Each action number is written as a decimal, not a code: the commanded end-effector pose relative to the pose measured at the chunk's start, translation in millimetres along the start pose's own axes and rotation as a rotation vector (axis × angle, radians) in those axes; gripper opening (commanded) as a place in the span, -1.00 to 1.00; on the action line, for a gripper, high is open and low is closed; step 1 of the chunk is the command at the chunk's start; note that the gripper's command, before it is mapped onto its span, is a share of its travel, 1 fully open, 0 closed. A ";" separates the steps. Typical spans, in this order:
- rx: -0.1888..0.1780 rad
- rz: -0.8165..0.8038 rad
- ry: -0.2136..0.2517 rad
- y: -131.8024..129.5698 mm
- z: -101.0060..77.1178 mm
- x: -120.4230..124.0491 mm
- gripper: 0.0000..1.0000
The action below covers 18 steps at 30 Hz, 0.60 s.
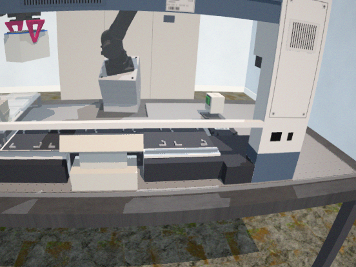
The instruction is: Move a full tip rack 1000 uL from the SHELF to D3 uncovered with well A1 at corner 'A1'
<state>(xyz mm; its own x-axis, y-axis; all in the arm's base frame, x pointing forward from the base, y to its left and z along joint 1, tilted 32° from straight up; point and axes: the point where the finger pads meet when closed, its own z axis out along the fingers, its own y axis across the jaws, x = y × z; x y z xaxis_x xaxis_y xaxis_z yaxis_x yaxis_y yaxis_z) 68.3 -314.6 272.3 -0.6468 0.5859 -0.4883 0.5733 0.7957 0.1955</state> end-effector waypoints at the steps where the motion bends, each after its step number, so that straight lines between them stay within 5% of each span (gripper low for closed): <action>1: 0.071 -0.149 -0.050 -6.1 -29.4 -21.3 -1.00; 18: 0.077 -0.448 -0.039 -5.9 -29.2 -21.2 -1.00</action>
<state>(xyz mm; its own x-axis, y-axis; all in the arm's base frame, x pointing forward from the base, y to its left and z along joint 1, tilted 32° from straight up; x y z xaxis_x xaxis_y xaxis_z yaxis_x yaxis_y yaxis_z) 68.3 -314.6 272.3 -0.7940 0.3065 -0.5249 0.3412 0.9394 0.0323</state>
